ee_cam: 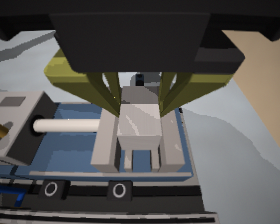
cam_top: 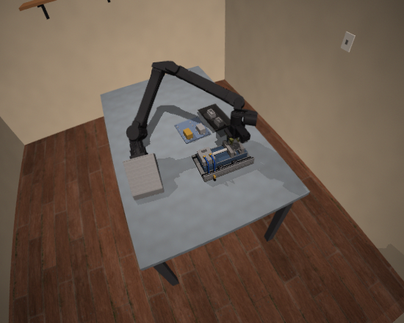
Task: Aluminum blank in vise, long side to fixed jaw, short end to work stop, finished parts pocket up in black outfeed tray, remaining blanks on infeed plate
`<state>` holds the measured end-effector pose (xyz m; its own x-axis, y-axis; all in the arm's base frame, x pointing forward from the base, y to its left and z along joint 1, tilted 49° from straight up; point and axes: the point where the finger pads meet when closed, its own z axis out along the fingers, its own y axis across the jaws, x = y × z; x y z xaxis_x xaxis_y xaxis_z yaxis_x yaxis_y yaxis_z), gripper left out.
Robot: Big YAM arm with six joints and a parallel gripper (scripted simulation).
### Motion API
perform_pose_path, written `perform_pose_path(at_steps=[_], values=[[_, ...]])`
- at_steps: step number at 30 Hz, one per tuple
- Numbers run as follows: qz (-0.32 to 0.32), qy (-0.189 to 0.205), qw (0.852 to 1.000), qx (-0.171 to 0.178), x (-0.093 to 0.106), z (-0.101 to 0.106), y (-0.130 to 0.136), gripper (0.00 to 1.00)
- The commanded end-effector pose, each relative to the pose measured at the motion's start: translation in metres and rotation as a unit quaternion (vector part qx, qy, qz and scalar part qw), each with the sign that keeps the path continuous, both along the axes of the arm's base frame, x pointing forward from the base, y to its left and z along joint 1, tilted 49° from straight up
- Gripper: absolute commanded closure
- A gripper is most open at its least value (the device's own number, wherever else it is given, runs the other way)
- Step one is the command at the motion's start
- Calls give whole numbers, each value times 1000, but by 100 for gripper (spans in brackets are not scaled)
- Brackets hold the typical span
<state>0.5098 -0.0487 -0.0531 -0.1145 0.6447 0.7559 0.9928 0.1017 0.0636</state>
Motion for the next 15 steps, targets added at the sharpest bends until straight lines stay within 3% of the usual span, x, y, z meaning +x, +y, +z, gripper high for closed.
perform_pose_path(at_steps=[1, 15], values=[[3, -15, 1000, -4, 7, 14, 4, 100], [3, -15, 1000, -4, 8, 16, 3, 100]])
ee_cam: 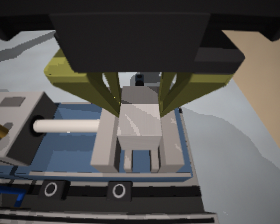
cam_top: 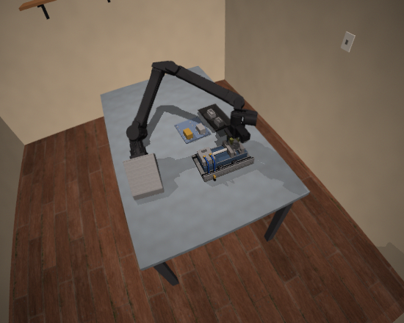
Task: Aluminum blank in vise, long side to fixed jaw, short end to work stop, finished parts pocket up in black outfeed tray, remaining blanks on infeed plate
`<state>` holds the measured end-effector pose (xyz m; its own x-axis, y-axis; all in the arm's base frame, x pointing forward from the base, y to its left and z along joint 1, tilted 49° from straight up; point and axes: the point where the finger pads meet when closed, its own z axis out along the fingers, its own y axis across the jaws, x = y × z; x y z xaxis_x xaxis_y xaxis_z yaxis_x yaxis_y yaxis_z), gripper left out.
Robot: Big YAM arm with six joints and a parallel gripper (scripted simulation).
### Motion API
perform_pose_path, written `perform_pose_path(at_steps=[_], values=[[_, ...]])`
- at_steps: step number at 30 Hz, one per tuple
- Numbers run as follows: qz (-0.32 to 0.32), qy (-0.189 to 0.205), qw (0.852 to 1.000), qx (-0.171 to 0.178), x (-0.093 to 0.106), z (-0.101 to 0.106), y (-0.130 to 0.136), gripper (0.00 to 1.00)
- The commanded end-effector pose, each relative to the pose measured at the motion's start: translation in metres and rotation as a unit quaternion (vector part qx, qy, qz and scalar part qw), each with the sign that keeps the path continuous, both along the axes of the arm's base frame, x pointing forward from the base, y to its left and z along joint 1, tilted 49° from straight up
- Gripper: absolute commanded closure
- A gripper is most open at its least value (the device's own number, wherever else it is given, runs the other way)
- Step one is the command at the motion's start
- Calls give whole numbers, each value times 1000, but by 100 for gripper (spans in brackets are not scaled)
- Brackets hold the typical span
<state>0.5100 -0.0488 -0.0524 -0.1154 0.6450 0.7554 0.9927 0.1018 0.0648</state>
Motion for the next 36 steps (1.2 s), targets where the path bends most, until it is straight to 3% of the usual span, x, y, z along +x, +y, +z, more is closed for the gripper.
perform_pose_path(at_steps=[1, 36], values=[[4, -15, 1000, -4, 8, 15, 3, 100], [5, -20, 1000, -4, 11, 19, 0, 100]])
